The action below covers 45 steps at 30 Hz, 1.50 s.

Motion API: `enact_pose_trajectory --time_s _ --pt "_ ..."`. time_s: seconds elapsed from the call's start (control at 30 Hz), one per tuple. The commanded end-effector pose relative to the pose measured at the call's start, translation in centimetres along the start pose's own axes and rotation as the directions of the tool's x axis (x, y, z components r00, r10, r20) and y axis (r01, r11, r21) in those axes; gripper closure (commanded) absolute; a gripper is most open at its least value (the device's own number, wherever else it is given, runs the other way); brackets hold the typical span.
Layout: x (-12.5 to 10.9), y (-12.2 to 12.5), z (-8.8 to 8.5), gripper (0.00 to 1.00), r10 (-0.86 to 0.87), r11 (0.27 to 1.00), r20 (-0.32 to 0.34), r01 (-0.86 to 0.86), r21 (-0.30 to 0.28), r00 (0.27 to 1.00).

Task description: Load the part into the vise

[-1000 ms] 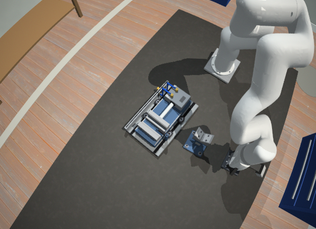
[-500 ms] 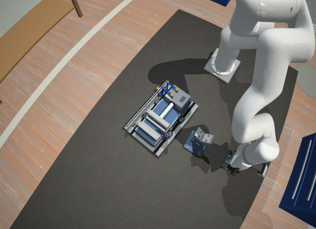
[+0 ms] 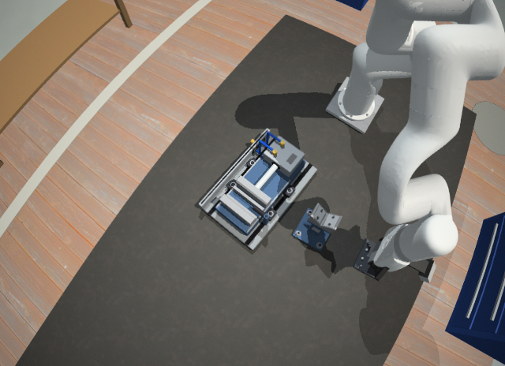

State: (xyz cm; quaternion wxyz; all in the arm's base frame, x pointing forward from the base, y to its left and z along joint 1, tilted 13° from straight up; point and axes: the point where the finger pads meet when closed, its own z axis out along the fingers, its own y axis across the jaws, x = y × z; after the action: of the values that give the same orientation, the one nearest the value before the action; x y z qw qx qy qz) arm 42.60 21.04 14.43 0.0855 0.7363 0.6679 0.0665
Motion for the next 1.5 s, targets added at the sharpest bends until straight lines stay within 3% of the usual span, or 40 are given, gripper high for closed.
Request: enact_pose_trajectory --time_s 0.0,0.53,0.6,0.97,1.47 --pt "0.0 0.1 -2.3 1.0 0.0 1.0 -0.002 0.0 -0.003 1.0" --pt "0.0 0.0 -8.6 1.0 0.0 1.0 -0.002 0.0 -0.003 1.0" --pt "0.0 0.0 -8.6 1.0 0.0 1.0 -0.002 0.0 -0.003 1.0" --pt "0.0 0.0 -12.6 1.0 0.0 1.0 -0.002 0.0 -0.003 1.0" --pt "0.0 0.0 -15.4 1.0 0.0 1.0 -0.002 0.0 -0.003 1.0"
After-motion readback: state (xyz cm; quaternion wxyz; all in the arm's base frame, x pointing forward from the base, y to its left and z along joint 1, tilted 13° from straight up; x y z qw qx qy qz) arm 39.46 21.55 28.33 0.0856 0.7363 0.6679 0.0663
